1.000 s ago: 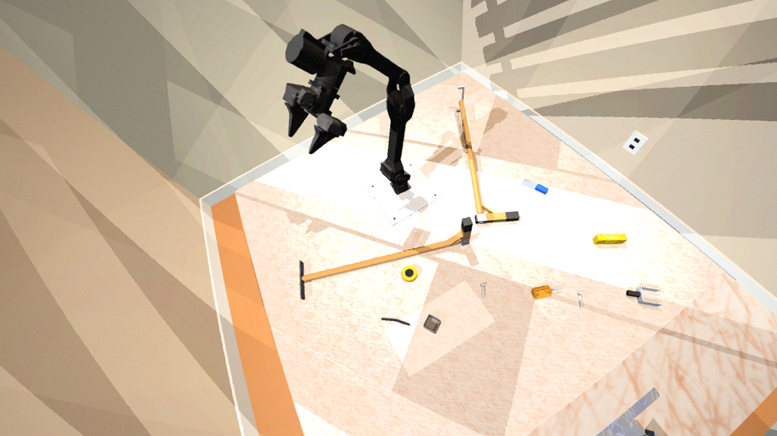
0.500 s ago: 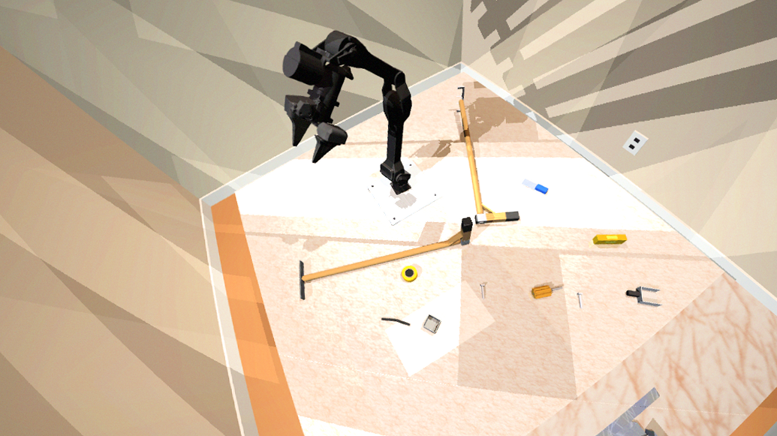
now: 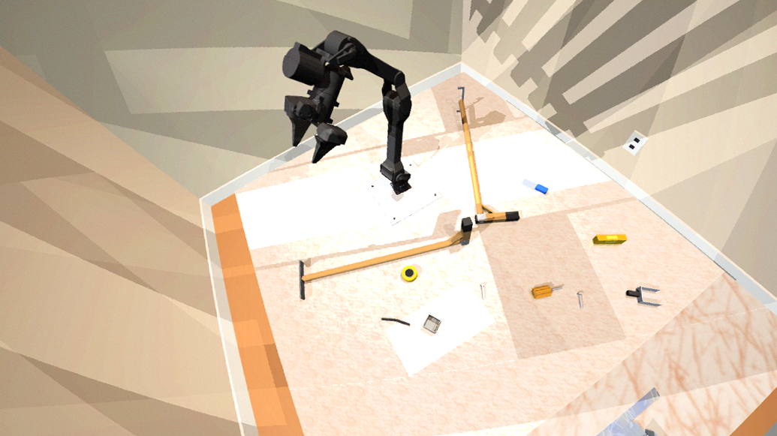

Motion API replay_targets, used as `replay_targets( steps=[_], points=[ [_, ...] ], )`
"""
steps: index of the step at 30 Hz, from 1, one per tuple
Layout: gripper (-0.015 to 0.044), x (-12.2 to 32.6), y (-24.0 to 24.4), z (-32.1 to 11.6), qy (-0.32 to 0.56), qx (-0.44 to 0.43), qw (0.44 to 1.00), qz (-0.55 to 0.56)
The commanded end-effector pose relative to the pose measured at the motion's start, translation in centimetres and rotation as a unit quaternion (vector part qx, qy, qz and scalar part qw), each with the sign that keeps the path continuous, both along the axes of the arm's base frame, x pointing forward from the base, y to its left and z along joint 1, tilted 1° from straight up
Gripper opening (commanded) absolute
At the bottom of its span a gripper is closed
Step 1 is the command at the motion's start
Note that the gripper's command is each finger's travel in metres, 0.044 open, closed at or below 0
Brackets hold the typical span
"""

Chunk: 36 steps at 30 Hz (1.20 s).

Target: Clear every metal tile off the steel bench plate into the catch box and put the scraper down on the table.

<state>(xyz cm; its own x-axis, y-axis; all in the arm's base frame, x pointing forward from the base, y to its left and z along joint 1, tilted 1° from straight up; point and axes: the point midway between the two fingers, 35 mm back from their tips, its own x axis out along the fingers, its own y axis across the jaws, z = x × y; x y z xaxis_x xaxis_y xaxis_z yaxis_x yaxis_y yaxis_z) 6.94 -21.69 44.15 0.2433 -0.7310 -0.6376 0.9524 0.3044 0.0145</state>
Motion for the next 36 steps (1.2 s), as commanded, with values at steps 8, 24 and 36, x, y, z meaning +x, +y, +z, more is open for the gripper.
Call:
replay_targets(
  steps=[8, 24, 36],
  points=[
    [0.0440, 0.0, 0.0, -0.1, -0.001, 0.003, 1.000, -0.003],
    [0.0440, -2.3, 0.6, 2.8, 0.017, -0.079, 0.997, 0.007],
    [0.0440, -4.0, 1.7, 5.5, 0.053, -0.156, 0.986, 0.012]
  ],
)
